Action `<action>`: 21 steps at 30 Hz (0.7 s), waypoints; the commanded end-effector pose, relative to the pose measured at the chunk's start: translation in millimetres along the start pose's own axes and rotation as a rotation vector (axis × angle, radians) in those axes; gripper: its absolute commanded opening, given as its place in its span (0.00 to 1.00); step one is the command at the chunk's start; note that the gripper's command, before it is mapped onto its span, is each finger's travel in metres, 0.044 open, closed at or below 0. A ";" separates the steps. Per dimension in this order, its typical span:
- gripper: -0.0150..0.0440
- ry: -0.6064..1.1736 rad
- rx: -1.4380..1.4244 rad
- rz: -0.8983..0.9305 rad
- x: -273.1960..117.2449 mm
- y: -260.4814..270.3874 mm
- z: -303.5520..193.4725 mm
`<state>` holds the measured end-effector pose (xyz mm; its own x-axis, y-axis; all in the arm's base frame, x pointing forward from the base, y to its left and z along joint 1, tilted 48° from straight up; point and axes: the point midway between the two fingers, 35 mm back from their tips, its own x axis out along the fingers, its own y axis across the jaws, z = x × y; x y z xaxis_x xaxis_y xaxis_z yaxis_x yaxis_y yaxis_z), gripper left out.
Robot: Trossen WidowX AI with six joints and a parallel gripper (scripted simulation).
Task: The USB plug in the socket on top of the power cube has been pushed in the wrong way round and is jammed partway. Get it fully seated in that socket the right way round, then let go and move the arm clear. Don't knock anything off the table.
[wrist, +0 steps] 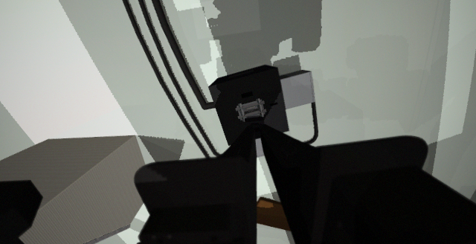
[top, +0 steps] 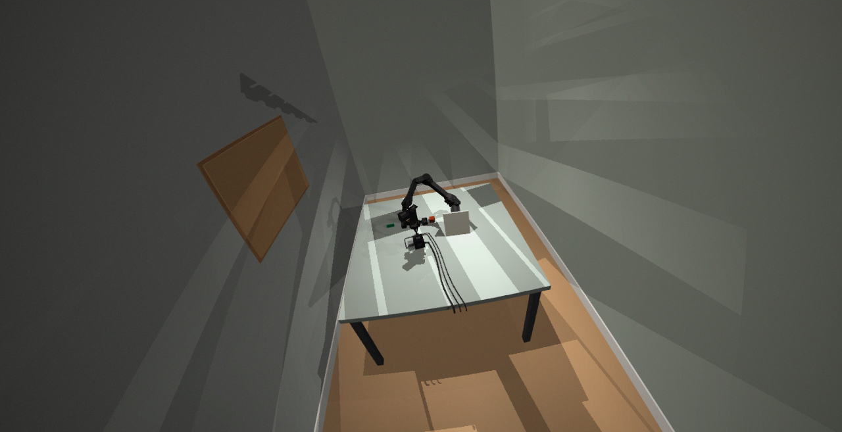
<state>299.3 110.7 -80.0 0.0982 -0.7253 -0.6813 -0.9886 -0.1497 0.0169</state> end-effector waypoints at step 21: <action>0.25 0.001 0.615 0.002 0.8 0.6 -0.2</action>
<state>299.1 110.2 -80.2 0.0972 -0.7259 -0.6809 -0.9090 0.2138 -0.3577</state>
